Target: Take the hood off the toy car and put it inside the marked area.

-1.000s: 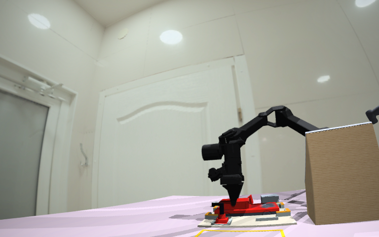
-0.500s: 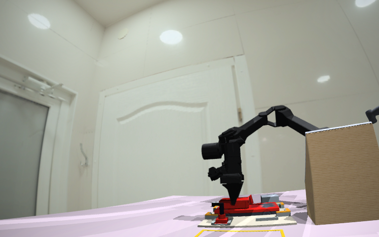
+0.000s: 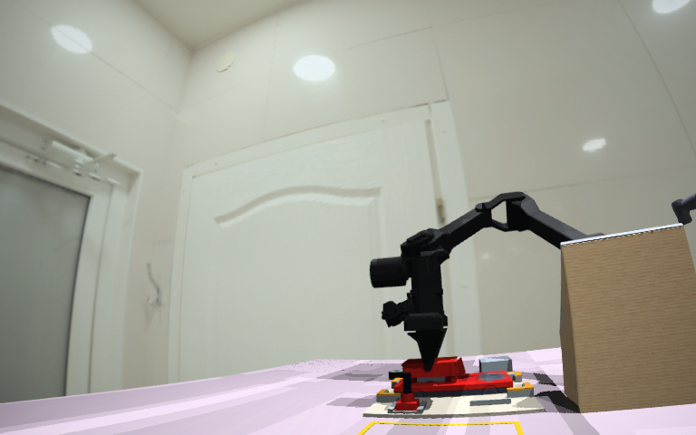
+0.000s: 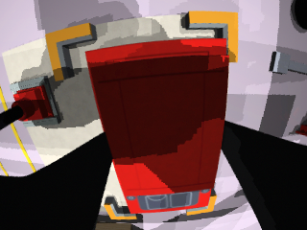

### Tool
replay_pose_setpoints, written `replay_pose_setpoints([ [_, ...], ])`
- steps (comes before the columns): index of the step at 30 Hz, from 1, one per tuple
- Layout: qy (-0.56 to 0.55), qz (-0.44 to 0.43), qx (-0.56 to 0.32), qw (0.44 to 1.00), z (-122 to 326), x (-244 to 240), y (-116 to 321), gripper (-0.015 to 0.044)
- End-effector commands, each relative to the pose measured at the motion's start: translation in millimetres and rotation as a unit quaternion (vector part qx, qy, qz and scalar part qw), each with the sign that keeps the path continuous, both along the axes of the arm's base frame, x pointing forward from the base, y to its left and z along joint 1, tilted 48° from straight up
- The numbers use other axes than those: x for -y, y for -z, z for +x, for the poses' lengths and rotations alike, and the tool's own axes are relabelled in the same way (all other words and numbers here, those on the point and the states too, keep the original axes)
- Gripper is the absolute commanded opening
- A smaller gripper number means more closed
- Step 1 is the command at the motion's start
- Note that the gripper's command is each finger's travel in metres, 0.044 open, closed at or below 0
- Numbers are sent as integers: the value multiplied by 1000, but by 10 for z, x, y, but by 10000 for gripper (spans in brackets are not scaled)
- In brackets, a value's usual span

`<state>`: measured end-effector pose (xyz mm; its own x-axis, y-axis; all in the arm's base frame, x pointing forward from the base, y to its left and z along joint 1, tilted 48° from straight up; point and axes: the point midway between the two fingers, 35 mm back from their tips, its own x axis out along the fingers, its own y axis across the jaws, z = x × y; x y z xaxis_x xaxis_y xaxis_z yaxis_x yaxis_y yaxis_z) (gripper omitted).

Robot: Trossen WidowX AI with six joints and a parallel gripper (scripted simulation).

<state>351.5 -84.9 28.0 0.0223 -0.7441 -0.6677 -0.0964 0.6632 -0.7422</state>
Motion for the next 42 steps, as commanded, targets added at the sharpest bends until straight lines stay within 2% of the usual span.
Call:
replay_pose_setpoints([
  [1,1,1,1,1000,-1,-24,-20,0],
  [19,1,1,0,1000,-4,-117,-102,0],
  [33,1,2,0,1000,-14,-452,-399,0],
  [42,-4,7,3,1000,16,-599,-154,0],
])
